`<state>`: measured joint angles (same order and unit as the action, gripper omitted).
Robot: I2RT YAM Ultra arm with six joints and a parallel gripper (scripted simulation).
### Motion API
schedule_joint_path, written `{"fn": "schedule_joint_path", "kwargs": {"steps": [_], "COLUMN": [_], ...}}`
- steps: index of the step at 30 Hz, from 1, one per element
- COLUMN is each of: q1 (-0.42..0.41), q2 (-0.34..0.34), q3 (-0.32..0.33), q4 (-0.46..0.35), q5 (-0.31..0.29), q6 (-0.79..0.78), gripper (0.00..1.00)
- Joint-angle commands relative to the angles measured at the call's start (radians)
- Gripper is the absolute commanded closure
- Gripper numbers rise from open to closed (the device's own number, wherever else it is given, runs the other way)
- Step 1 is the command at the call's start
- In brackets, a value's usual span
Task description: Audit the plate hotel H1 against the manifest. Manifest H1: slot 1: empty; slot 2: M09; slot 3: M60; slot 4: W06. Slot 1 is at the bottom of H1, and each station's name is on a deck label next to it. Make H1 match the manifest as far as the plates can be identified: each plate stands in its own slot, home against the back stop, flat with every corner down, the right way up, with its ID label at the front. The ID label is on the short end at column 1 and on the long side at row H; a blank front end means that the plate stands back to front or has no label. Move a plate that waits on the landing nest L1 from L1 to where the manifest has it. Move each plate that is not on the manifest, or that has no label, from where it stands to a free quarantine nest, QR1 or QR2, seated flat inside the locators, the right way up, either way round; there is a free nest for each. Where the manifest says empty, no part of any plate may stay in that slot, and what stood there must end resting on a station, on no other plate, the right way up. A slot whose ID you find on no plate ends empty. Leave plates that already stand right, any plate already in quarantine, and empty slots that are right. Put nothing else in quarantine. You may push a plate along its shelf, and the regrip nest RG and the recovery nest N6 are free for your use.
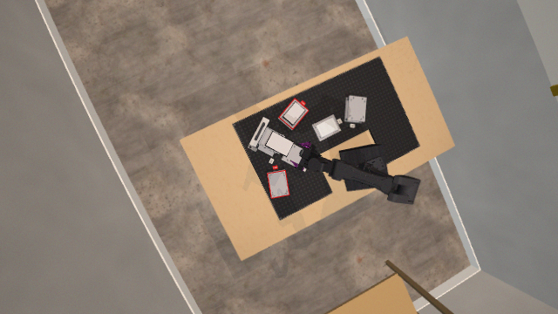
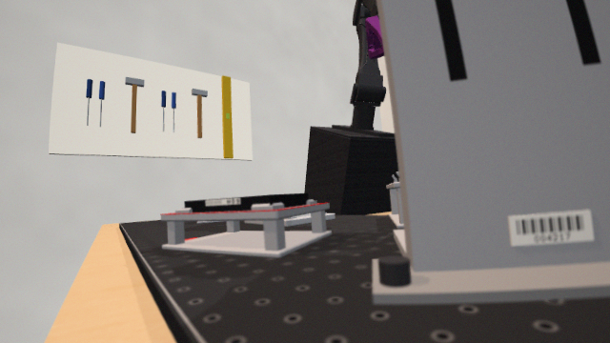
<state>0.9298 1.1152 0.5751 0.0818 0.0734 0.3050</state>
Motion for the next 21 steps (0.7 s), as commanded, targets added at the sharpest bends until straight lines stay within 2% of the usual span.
{"fn": "schedule_joint_path", "kwargs": {"steps": [1, 21], "q1": [0.002, 0.047], "q2": [-0.013, -0.145], "q3": [-0.001, -0.093], "q4": [-0.012, -0.054], "q5": [0.012, 0.052], "q6": [0.002, 0.023], "gripper": [0.00, 0.00]}}
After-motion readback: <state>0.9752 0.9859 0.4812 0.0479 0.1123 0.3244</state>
